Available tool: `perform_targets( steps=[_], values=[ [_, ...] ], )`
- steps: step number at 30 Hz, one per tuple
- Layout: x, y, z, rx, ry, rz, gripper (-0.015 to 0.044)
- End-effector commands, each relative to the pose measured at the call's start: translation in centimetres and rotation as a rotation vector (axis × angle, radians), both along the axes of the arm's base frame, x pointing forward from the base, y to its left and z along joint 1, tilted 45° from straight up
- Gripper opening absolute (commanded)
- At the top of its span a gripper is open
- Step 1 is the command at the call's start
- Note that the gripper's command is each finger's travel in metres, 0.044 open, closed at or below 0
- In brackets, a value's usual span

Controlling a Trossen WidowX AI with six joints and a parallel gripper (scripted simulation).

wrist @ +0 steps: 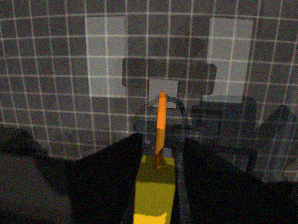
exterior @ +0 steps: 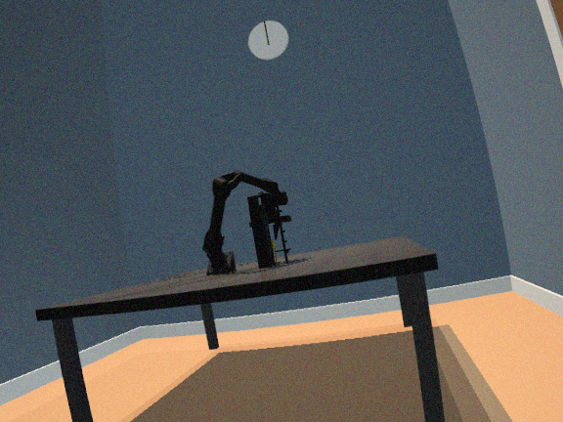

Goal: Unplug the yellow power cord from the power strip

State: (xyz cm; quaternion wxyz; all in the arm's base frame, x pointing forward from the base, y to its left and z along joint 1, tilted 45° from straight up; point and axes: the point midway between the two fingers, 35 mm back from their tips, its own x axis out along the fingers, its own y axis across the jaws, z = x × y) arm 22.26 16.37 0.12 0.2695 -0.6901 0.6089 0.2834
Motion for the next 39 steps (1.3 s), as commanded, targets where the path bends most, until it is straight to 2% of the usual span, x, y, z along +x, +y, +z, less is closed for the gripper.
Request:
perform_targets(
  steps=[1, 16, 39],
  values=[
    [0.0, -0.4, 0.0, -0.007, 0.001, -0.003, 0.0160],
    [-0.1, 0.4, 0.9, 0.008, 0.000, 0.031, 0.0160],
    [-0.1, -2.1, 3.2, 0.005, 0.000, 0.031, 0.0160]
  ],
)
